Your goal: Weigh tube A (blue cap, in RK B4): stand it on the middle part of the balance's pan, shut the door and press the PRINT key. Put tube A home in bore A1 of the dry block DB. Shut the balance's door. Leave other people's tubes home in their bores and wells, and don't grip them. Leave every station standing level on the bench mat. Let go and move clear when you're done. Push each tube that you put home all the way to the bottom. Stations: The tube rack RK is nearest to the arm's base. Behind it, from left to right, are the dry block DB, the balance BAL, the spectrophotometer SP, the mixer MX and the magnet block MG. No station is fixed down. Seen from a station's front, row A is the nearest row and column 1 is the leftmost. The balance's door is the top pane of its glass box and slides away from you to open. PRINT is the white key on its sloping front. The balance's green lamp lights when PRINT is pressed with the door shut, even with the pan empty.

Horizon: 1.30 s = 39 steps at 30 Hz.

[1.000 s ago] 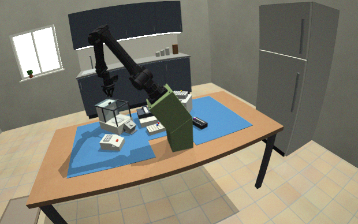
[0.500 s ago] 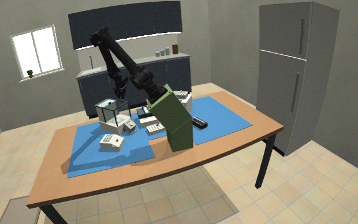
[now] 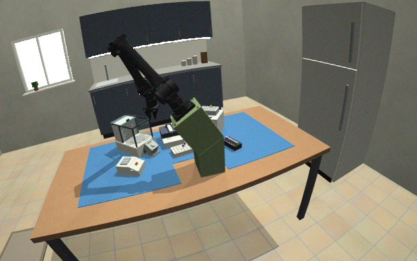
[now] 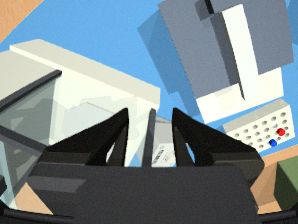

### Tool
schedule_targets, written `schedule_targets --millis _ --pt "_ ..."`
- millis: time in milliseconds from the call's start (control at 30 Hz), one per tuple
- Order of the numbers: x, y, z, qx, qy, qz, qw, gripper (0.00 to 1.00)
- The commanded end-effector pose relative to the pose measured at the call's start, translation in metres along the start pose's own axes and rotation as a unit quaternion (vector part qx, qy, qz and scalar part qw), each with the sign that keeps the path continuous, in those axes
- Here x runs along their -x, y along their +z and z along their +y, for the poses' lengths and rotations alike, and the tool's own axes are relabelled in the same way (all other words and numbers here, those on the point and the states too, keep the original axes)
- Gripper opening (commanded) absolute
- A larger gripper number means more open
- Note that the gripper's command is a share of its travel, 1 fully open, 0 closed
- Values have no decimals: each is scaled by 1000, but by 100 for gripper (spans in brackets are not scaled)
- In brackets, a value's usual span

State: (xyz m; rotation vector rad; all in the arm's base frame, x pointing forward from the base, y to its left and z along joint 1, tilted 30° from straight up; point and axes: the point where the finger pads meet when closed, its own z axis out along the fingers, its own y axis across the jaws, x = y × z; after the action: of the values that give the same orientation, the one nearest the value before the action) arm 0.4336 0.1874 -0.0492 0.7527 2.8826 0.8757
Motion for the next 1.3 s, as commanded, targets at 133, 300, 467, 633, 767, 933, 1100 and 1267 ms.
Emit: schedule_targets --millis 133,300,467,633,767,933,1100,1267 --pt "-4 29 -61 -7 -67 5 998 36" --pt "-13 37 -84 -10 -96 10 995 36" --pt "-30 48 -120 -13 -124 16 992 36" --pt "-47 55 -149 -16 -154 22 988 36" --pt "-57 57 -163 -18 -182 28 983 36" --pt "-85 59 -197 -20 -210 37 977 36" --pt "-113 58 -227 -21 -237 46 970 36" --pt "-149 54 -249 -22 -278 65 958 36"
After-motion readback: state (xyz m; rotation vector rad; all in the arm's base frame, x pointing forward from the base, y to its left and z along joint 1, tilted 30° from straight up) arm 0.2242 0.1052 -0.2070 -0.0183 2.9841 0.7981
